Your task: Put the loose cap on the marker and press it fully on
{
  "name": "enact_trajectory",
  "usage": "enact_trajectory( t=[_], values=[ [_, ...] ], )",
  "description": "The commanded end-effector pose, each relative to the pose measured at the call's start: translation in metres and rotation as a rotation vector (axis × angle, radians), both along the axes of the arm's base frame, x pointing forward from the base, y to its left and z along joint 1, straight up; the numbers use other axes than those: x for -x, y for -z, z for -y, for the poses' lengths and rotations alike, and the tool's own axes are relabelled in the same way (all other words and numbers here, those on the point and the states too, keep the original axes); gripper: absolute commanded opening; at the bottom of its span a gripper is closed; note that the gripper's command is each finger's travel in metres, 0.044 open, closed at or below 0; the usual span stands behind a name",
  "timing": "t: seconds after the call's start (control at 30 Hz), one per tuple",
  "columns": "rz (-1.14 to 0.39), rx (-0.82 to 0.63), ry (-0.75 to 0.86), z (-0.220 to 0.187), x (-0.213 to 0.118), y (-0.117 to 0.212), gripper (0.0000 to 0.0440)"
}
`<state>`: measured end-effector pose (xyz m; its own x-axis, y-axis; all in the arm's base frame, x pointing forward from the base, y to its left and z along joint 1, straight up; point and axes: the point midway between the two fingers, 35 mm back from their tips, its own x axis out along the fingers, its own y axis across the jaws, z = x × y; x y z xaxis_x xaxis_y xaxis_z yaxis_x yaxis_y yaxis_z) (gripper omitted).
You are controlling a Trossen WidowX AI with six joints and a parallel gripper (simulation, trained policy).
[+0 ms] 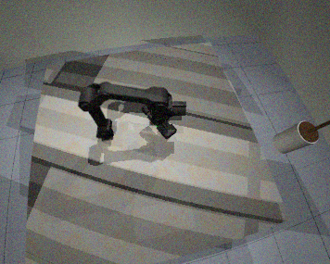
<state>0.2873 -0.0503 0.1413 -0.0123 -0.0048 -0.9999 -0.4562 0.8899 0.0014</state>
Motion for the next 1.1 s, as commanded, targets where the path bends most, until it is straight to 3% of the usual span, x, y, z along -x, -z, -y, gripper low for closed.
enact_trajectory(
  t=[0.0,0.6,1.07],
  values=[
    [0.014,-0.008,-0.005,-0.016,-0.003,-0.012,0.0003],
    [-0.007,-0.022,-0.04,-0.08,0.001,-0.036,0.0],
    [-0.061,-0.013,-0.032,-0.094,0.007,-0.028,0.0]
  ],
)
